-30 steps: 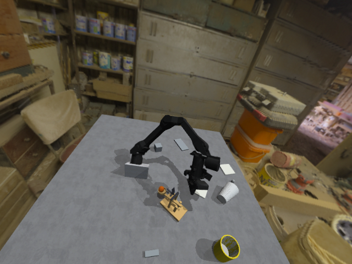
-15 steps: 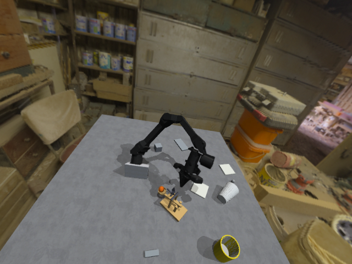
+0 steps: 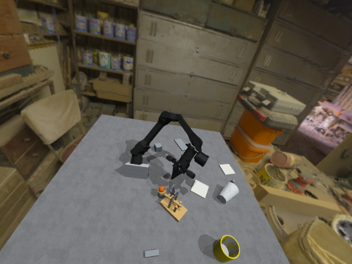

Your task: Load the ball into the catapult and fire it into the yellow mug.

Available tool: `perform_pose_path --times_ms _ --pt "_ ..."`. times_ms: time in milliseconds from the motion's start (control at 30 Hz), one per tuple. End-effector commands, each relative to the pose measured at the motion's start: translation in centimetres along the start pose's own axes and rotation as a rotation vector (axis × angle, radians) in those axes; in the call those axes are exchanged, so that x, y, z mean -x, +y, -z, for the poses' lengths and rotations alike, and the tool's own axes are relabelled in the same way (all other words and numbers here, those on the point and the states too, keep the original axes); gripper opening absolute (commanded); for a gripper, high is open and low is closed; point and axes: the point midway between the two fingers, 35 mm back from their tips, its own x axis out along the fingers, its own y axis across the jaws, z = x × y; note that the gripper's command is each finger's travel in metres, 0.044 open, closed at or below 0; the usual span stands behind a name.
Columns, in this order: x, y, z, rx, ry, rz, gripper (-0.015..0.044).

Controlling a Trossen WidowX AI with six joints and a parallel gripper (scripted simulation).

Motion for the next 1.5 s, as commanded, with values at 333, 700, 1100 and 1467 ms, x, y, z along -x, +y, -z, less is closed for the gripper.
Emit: perform_pose_path --times_ms 333,700,1100,1467 --pt "-1.0 0.3 -0.8 0.028 0.014 -0.010 0.0000" --pt "-2.3 0.3 -2.2 0.028 0.013 -0.009 0.0000" --pt "-3.7 0.3 -3.6 0.029 0.012 -0.009 0.0000" --pt "-5.1 0.5 -4.8 0.029 0.012 -0.010 0.0000"
